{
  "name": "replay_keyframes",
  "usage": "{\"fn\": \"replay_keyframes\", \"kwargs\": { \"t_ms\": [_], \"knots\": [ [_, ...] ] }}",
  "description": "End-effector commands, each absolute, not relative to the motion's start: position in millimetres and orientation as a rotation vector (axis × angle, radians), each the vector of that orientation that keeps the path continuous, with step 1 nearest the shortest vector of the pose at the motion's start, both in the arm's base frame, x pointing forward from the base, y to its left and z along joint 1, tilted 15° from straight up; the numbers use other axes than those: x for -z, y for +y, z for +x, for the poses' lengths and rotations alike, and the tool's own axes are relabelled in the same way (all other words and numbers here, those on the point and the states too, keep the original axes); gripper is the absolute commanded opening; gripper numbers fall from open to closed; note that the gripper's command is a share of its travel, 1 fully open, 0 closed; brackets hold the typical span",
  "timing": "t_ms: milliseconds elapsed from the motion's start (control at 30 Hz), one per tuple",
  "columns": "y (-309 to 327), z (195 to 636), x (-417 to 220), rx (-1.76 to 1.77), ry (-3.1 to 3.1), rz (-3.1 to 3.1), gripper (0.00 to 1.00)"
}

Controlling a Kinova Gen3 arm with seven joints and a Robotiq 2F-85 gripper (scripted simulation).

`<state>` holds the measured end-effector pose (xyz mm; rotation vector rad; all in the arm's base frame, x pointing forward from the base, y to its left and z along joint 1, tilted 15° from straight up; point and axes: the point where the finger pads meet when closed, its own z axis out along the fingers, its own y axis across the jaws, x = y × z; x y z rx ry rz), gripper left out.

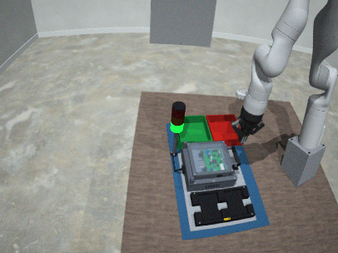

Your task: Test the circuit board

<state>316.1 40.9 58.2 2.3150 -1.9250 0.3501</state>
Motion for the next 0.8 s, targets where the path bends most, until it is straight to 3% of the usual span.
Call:
{"fn": "replay_keyframes", "kwargs": {
  "t_ms": [0, 767],
  "knots": [
    [41, 316, -59, -0.351, -1.925, 2.316, 0.0],
    [46, 314, -79, -0.351, -1.925, 2.316, 0.0]
  ]
}}
